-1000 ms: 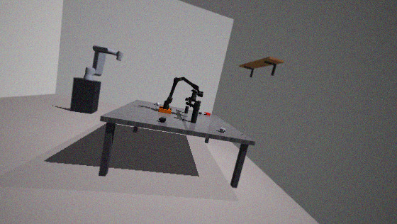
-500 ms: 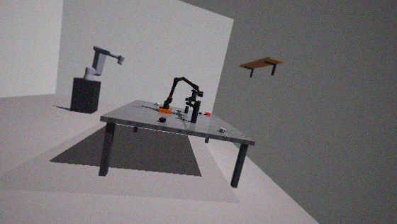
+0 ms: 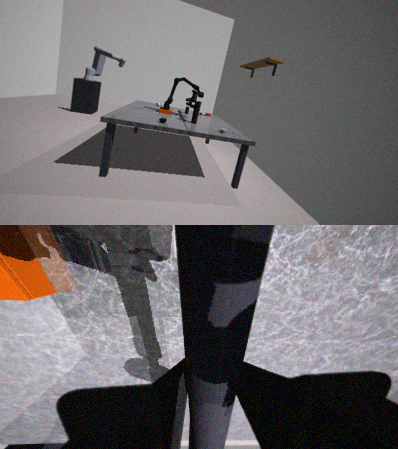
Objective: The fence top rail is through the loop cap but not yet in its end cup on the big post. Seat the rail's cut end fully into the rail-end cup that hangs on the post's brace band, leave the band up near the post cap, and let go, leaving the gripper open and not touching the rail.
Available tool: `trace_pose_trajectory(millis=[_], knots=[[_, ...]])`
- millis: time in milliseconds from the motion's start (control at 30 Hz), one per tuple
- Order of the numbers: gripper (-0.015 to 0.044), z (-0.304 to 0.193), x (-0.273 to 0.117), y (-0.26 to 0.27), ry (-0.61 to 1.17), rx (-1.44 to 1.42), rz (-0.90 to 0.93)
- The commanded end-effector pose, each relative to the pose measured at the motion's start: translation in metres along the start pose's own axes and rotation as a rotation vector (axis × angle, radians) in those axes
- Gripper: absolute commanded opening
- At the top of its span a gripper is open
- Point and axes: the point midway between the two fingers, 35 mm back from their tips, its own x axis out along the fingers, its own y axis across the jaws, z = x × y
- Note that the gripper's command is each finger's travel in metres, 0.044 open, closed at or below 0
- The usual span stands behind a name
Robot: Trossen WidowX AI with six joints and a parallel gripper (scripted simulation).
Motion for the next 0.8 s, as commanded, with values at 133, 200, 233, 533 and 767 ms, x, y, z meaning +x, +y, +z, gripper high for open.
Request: trace_pose_trajectory(millis=[133, 200, 233, 533, 767], knots=[[0.0, -0.0015, 0.0011, -0.0016, 0.0, -0.005, -0.004], [0.0, -0.0018, 0.0012, -0.0019, 0.0, -0.006, -0.004], [0.0, -0.0019, 0.0012, -0.0021, 0.0, -0.007, -0.004], [0.0, -0.0032, 0.0007, -0.0029, 0.001, -0.008, -0.005], [0.0, -0.0042, -0.0001, -0.0034, 0.001, -0.008, -0.005]])
